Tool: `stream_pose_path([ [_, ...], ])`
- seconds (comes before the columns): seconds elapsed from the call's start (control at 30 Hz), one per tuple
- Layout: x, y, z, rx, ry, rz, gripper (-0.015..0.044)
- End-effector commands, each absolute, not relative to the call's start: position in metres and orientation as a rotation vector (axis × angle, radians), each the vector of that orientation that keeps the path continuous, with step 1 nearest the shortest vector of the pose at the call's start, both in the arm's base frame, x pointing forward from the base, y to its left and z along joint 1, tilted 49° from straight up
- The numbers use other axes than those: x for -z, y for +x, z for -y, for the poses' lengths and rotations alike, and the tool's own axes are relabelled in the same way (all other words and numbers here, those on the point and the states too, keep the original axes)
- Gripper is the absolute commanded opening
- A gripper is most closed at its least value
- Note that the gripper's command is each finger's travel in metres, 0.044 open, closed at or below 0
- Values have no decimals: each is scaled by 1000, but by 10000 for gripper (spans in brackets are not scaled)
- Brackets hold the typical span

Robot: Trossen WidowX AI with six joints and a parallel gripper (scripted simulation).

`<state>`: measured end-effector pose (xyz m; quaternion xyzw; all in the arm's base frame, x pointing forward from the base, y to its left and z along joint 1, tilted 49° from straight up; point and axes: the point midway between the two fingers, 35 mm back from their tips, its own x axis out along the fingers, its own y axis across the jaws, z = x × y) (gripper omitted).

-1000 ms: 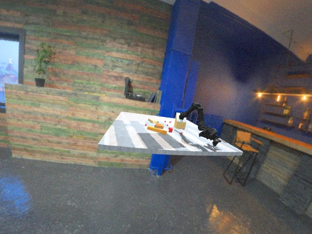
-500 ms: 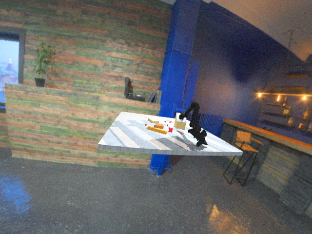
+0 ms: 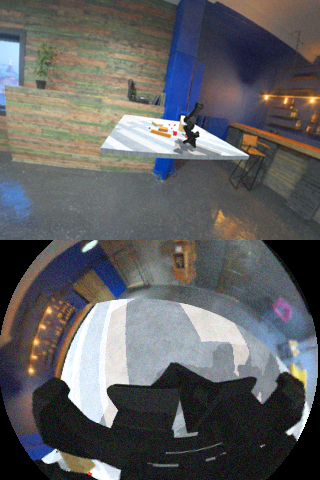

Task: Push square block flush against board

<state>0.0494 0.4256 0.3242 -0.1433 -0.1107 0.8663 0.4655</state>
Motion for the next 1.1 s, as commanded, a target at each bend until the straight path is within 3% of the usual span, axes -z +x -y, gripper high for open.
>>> stream_pose_path([
  [0.0,-310,86,-415,-2028,-388,189,0],
  [0.6,-205,240,-310,-1648,-460,-269,0],
  [0.77,-183,254,-285,-1600,-470,-344,0],
  [1.07,-98,260,-180,-1526,-488,-619,0],
])
